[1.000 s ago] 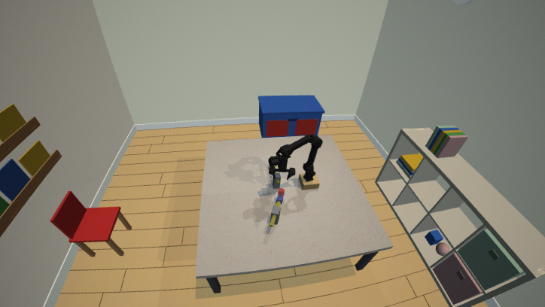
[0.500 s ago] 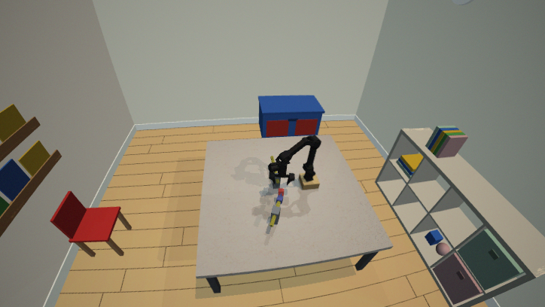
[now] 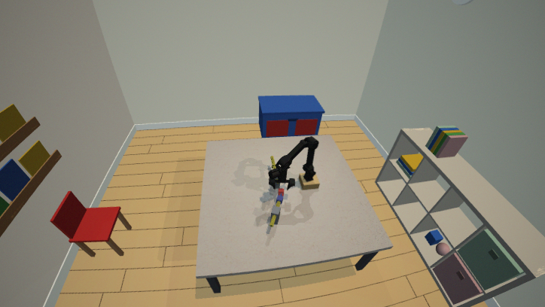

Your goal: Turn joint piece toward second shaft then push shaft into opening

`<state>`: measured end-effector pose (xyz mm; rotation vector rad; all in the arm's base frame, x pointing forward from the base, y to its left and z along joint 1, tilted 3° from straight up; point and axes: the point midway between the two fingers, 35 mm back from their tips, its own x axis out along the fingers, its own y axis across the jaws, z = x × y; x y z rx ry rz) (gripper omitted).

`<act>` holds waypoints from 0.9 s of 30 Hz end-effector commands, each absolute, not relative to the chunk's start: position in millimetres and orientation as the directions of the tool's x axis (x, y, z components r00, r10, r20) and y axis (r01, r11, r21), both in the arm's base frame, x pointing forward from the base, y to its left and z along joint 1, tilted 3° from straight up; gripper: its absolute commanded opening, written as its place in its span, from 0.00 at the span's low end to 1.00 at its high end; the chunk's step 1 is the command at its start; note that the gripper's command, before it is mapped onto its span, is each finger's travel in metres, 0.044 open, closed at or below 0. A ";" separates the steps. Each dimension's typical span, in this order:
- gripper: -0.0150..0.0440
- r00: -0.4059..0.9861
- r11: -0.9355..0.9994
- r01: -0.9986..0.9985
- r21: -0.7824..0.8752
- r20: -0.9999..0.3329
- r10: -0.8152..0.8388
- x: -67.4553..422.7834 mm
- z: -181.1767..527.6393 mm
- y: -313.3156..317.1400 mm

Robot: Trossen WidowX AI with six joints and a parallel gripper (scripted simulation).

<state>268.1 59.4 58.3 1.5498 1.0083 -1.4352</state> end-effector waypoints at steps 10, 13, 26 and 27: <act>1.00 0.048 -0.386 0.922 0.028 -0.998 0.043 277.1 49.4 80.1; 1.00 0.048 -0.386 0.922 0.028 -0.998 0.043 277.6 44.4 80.4; 0.96 0.048 -0.386 0.922 0.028 -0.998 0.043 278.5 27.3 81.2; 0.91 0.048 -0.386 0.922 0.028 -0.998 0.043 278.5 27.3 81.2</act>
